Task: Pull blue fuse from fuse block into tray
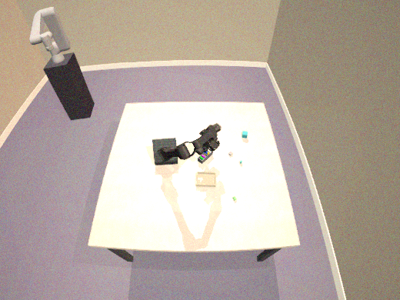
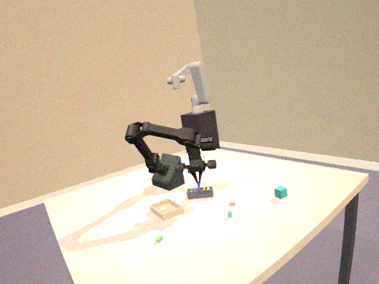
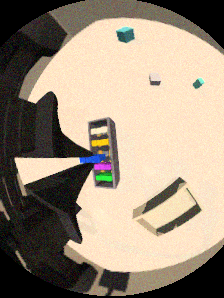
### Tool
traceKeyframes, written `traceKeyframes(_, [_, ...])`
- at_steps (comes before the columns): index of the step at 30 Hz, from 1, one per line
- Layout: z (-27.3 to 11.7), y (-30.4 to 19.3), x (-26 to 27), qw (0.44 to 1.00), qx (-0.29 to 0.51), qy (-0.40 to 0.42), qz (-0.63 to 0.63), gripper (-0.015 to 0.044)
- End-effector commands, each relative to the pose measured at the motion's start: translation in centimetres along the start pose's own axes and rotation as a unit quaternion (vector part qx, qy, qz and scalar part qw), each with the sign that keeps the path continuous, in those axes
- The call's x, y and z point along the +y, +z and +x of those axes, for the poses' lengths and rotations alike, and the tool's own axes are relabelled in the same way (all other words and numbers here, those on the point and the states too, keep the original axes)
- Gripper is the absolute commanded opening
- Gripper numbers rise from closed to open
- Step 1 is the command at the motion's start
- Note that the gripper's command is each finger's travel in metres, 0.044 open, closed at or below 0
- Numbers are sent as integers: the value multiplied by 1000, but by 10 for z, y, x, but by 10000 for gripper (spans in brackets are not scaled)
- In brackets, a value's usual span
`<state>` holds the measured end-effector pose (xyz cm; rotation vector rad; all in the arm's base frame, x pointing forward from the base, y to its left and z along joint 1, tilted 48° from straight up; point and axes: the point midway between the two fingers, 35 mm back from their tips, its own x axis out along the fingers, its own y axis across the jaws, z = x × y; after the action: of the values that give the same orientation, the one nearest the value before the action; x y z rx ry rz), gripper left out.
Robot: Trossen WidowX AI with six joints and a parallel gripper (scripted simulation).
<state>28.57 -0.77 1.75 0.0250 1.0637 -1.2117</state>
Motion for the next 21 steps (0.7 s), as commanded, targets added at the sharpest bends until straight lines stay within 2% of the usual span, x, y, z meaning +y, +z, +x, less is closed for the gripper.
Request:
traceKeyframes(1, [-4,1,1,1000,1,4,4,0])
traceKeyframes(21, [-25,9,-4,1000,3,5,3,0])
